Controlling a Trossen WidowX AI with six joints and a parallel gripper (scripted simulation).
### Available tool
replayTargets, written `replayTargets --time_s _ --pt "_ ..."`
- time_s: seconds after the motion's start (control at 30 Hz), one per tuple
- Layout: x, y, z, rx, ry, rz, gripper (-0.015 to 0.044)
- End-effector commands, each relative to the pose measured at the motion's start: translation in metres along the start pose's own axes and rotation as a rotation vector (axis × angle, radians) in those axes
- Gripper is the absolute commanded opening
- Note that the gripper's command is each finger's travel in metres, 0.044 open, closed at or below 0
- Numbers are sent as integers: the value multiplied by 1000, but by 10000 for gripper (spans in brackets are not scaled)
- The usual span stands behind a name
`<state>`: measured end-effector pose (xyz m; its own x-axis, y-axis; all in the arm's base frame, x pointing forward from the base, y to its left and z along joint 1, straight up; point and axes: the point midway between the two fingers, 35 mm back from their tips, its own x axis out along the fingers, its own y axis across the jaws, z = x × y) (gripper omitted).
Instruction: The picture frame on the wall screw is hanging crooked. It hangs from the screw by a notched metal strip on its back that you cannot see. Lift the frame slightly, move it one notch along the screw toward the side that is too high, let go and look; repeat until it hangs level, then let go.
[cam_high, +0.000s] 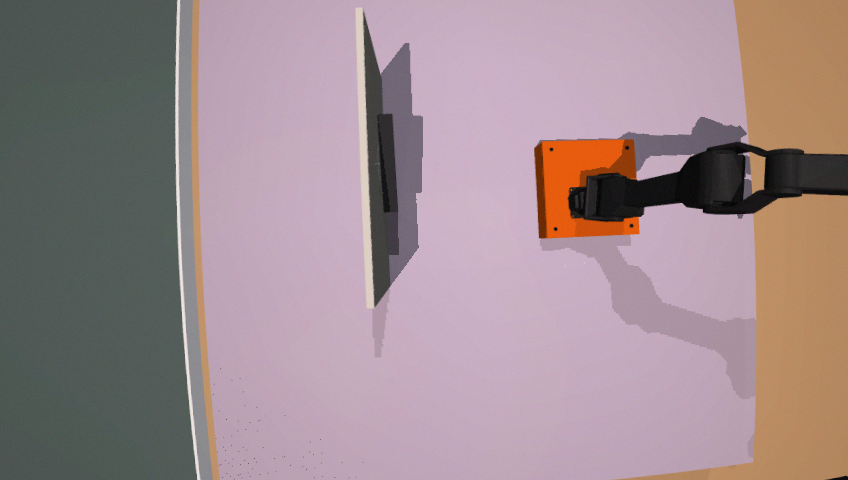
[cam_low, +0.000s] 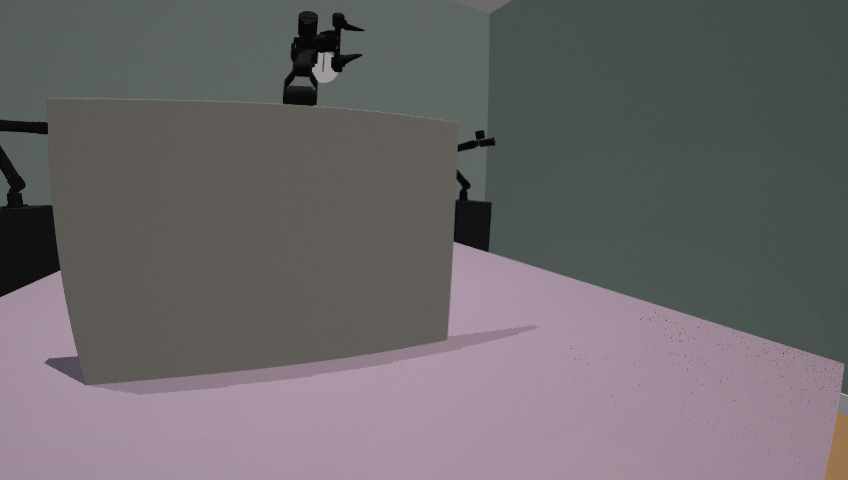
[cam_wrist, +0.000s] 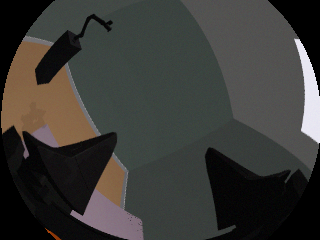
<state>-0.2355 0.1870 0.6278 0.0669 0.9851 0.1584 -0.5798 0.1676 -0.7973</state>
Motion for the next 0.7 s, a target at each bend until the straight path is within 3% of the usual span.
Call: replayTargets --time_s 0.0,0.17,0.43,0.67 --pt "1 -1 -1 2 1 -3 374" --pt "24 -22 -18 46 25 -91 260" --pt "79 -73 -80 128 61 -349 260" --pt "99 -121 -147 162 62 -548 260"
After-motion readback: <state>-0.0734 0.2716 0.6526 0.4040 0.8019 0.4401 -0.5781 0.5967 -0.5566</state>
